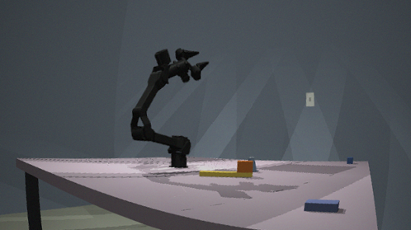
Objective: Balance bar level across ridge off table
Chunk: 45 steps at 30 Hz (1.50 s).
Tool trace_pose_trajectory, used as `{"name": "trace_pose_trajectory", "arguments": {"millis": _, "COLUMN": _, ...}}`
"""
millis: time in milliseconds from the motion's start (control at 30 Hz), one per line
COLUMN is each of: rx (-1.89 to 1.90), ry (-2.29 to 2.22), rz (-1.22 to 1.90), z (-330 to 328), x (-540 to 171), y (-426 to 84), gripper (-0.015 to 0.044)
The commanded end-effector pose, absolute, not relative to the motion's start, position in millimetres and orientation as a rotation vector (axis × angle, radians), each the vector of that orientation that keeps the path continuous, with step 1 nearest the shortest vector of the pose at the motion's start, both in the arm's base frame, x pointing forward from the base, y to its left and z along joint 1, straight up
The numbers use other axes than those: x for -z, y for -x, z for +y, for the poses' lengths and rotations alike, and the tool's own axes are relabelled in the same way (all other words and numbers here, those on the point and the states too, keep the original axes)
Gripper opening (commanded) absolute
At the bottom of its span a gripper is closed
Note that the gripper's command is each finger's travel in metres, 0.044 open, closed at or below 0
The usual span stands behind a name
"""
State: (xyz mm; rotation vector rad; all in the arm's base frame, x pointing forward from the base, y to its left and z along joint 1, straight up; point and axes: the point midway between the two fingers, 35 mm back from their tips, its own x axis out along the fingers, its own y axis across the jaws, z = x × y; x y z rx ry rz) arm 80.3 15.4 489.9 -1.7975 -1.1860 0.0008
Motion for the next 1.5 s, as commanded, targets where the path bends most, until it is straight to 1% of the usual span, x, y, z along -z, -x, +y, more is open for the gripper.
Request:
{"name": "trace_pose_trajectory", "arguments": {"millis": 0, "rx": -0.004, "ry": 1.796, "rz": -1.184, "z": 16, "x": -490, "y": -80, "gripper": 0.0374}}
{"name": "trace_pose_trajectory", "arguments": {"millis": 67, "rx": -0.028, "ry": 1.785, "rz": -1.17, "z": 20, "x": -490, "y": -80, "gripper": 0.0321}}
{"name": "trace_pose_trajectory", "arguments": {"millis": 100, "rx": -0.046, "ry": 1.777, "rz": -1.159, "z": 22, "x": -490, "y": -80, "gripper": 0.0315}}
{"name": "trace_pose_trajectory", "arguments": {"millis": 633, "rx": -0.307, "ry": 1.609, "rz": -0.927, "z": 65, "x": -483, "y": -88, "gripper": 0.0315}}
{"name": "trace_pose_trajectory", "arguments": {"millis": 1467, "rx": -0.493, "ry": 1.244, "rz": -0.406, "z": 109, "x": -455, "y": -139, "gripper": 0.0315}}
